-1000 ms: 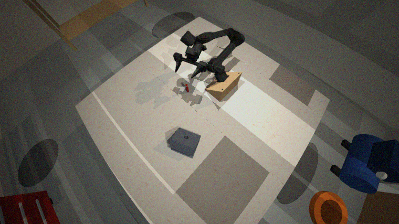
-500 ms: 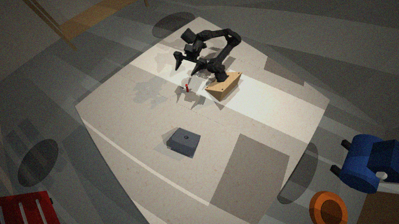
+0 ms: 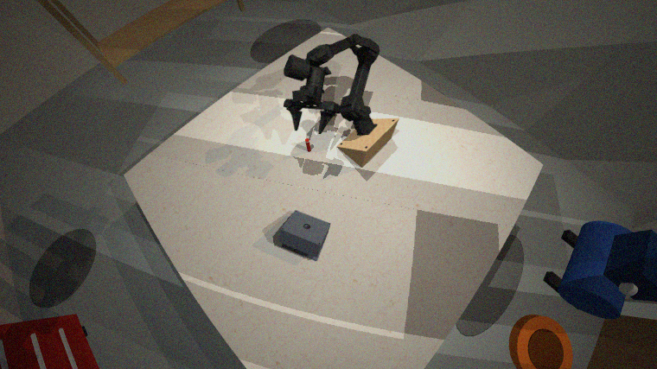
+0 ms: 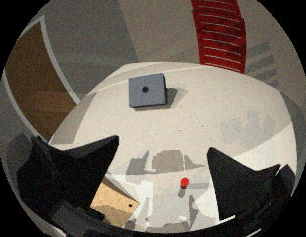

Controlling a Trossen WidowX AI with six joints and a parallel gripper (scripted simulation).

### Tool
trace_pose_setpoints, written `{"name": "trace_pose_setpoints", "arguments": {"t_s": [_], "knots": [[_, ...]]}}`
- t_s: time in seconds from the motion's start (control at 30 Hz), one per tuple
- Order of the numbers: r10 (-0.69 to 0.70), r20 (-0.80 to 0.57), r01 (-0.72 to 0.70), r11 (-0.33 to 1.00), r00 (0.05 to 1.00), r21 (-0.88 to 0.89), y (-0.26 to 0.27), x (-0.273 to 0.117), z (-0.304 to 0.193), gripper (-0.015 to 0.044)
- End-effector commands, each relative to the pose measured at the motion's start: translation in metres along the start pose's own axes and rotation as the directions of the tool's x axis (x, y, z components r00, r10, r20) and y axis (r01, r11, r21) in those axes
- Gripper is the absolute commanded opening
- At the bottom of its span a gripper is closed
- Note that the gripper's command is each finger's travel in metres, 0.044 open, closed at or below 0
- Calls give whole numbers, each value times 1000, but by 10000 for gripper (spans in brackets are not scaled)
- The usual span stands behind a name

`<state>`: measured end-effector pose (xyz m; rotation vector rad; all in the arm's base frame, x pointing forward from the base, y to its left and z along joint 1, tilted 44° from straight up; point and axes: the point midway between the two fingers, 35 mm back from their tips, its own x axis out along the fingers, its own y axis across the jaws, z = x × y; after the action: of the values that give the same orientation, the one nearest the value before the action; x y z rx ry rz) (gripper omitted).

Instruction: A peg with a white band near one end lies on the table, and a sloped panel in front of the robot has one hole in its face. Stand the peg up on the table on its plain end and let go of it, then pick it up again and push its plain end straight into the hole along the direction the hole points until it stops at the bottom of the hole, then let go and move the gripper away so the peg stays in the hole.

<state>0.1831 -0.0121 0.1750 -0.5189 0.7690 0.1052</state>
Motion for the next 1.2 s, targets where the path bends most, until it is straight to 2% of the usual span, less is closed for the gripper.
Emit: {"name": "trace_pose_setpoints", "arguments": {"t_s": [0.0, 0.3, 0.67, 0.97, 1.17], "knots": [[15, -140, -9, 999, 990, 45, 0, 7, -6, 440], [4, -417, 34, 996, 909, 83, -3, 17, -19, 440], [-101, -693, 148, 989, 714, 8, -11, 20, -28, 440], [-275, -808, 234, 956, 521, -174, -24, 23, -20, 440], [-290, -812, 239, 952, 507, -191, -25, 23, -19, 440]]}}
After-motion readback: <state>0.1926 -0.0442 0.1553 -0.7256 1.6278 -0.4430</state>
